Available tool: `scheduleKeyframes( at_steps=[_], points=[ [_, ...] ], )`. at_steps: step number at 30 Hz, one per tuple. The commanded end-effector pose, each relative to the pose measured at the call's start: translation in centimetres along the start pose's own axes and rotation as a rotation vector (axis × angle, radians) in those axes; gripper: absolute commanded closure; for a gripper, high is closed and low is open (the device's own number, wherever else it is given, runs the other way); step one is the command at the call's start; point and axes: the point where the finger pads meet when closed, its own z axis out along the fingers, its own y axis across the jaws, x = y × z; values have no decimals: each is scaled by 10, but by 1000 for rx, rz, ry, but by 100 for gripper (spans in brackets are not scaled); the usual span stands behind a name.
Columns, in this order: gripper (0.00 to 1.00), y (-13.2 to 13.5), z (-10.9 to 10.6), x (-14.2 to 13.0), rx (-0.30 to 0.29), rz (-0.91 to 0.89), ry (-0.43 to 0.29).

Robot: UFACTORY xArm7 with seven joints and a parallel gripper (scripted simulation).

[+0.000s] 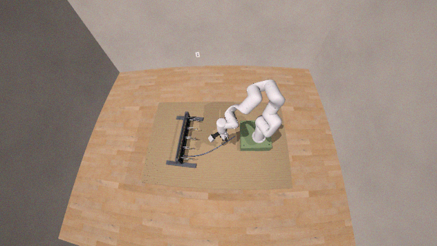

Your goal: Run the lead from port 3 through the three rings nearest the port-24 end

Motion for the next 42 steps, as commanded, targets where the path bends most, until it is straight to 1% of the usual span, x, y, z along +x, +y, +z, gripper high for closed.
scheduleKeyframes(
  at_steps=[1, 16, 21, 25, 27, 33, 42],
  points=[
    [67, 1, -1, 1, -1, 0, 3],
    [67, 1, 0, 1, -1, 0, 3],
    [67, 1, 6, 1, -2, 0, 3],
    [67, 1, 14, 1, -2, 0, 3],
    [67, 1, 14, 1, -2, 0, 3],
    [67, 1, 33, 1, -2, 0, 3],
    [67, 0, 71, 1, -2, 0, 3]
  ],
)
